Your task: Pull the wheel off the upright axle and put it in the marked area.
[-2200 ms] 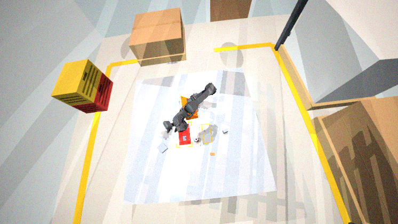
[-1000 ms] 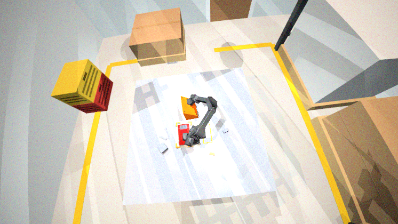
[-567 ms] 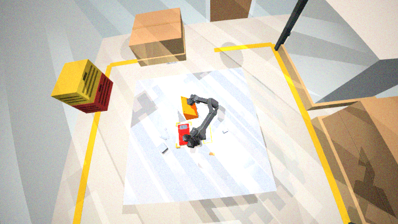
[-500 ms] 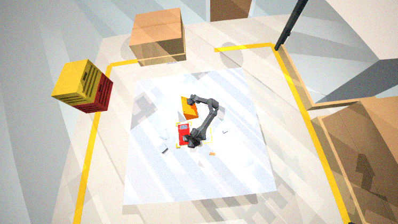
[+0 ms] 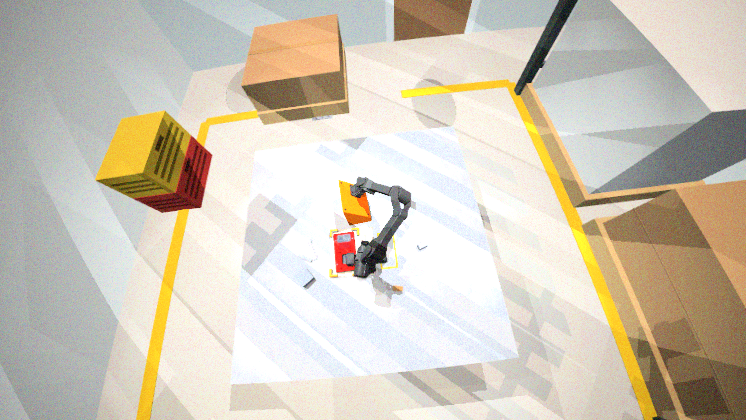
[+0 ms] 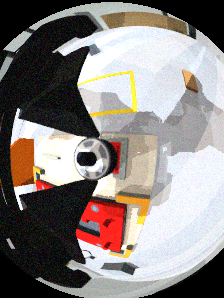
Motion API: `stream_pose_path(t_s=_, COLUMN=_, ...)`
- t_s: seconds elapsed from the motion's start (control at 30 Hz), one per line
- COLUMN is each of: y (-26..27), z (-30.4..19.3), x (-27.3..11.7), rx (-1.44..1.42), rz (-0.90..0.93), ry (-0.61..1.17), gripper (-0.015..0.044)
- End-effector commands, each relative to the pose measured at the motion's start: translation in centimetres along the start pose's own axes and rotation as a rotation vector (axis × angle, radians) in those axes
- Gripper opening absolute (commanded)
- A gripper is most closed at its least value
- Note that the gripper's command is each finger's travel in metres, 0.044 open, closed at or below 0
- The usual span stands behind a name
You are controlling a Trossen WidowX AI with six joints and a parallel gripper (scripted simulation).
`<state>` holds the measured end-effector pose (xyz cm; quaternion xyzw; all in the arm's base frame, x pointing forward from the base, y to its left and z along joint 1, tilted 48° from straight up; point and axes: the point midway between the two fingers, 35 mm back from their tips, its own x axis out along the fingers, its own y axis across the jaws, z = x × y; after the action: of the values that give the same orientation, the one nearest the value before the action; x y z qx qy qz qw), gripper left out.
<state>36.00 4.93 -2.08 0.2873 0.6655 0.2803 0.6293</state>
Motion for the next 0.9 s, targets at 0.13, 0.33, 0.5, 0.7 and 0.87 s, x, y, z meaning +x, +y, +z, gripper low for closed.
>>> stream_pose_path(t_s=0.13, y=0.01, z=-0.02, x=-0.04, rx=-0.002, rz=0.000, ry=0.001, gripper=0.0063)
stream_pose_path(t_s=0.33, y=0.00, z=-0.01, x=-0.22, rx=-0.001, rz=0.000, ry=0.001, gripper=0.0000)
stream_pose_path(t_s=0.5, y=0.00, z=0.00, x=-0.38, rx=-0.001, rz=0.000, ry=0.001, gripper=0.0000)
stream_pose_path(t_s=0.7, y=-0.01, z=0.01, x=-0.58, rx=-0.001, rz=0.000, ry=0.000, gripper=0.0000)
stream_pose_path(t_s=0.87, y=-0.01, z=0.02, x=-0.74, rx=-0.001, rz=0.000, ry=0.000, gripper=0.0000)
